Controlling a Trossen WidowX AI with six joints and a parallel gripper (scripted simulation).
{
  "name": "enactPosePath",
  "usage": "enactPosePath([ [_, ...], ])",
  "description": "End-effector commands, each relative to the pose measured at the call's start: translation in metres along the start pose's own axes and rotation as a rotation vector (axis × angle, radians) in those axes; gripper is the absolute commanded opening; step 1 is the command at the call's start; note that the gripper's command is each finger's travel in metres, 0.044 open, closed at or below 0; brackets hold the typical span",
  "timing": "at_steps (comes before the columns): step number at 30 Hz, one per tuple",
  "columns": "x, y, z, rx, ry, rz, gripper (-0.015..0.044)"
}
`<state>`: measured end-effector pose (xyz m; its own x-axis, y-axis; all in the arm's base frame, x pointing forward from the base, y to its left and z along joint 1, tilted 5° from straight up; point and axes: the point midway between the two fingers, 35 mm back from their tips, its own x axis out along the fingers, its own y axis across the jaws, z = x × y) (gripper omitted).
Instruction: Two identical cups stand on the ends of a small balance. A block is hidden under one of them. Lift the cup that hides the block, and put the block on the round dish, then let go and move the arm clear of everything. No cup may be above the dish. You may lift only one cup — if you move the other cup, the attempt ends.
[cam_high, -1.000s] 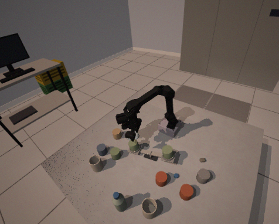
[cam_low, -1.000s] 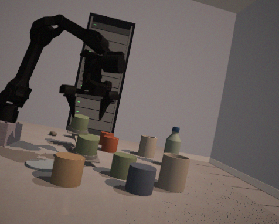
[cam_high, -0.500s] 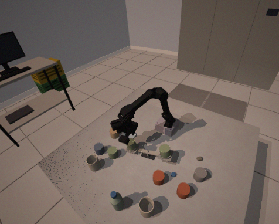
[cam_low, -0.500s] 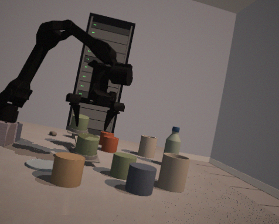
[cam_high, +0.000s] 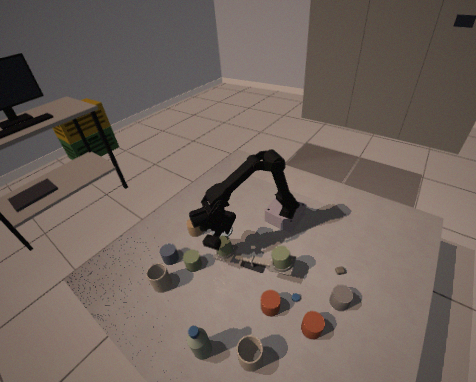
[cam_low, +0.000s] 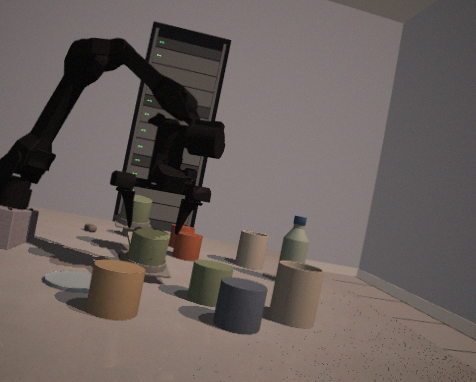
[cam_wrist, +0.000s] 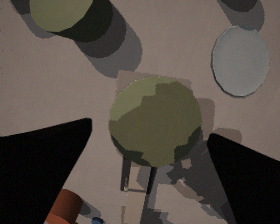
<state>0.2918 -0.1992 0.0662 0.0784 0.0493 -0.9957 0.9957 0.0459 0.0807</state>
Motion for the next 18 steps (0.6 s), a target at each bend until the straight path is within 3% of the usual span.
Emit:
enactPosePath([
  [1,0.009,-0.001,0.000,0.005,0.002,-0.007,0.0440],
  [18,0.037,-0.002,-0.001,0.005,0.002,-0.007,0.0440],
])
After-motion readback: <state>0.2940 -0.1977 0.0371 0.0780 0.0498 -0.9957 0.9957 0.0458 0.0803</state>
